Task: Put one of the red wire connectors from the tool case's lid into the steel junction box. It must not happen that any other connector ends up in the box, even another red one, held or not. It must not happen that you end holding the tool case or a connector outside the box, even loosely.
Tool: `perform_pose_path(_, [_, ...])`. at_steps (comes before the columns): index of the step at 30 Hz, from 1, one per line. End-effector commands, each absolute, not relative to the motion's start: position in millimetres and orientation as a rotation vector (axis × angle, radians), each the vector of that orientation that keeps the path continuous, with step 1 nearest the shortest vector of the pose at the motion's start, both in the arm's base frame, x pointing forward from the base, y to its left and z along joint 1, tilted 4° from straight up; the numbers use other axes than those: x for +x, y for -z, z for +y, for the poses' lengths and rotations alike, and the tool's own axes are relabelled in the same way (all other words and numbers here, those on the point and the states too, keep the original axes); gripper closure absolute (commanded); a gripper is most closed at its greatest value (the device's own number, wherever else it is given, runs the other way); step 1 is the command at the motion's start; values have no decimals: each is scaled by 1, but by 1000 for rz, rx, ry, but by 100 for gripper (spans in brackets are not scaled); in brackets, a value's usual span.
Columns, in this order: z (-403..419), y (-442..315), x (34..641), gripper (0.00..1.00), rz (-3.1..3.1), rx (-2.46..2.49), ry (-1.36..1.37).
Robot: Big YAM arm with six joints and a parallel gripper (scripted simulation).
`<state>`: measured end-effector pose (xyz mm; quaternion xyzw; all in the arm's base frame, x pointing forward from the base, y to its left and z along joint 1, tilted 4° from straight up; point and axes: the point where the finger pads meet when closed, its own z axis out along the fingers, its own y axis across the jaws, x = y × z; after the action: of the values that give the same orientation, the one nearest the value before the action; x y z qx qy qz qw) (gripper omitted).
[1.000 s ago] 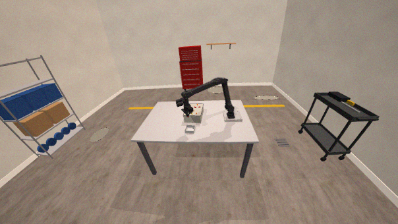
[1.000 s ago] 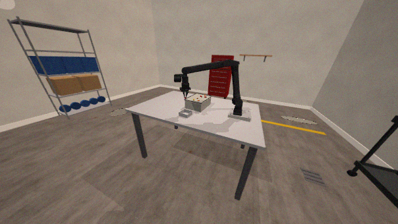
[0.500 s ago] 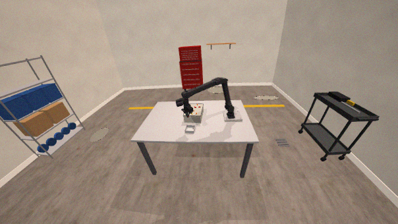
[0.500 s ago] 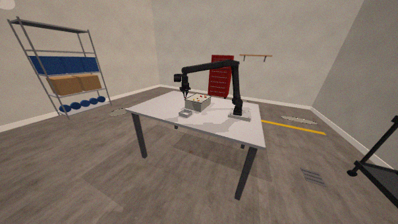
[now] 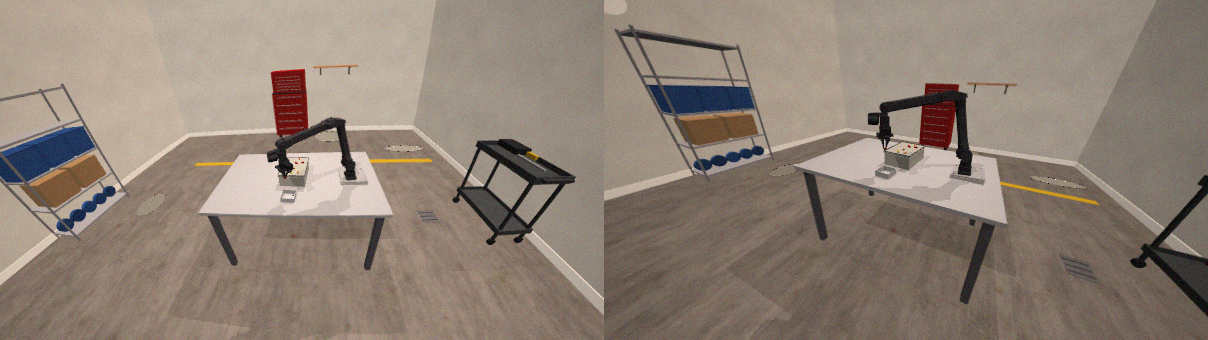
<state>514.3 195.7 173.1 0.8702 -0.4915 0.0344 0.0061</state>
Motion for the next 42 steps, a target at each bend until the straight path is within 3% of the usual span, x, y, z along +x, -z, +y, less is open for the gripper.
perform_pose_path(1, [192,-153,519,90,-1548,2707,-100])
perform_pose_path(42, [183,-30,522,90,-1534,2712,-96])
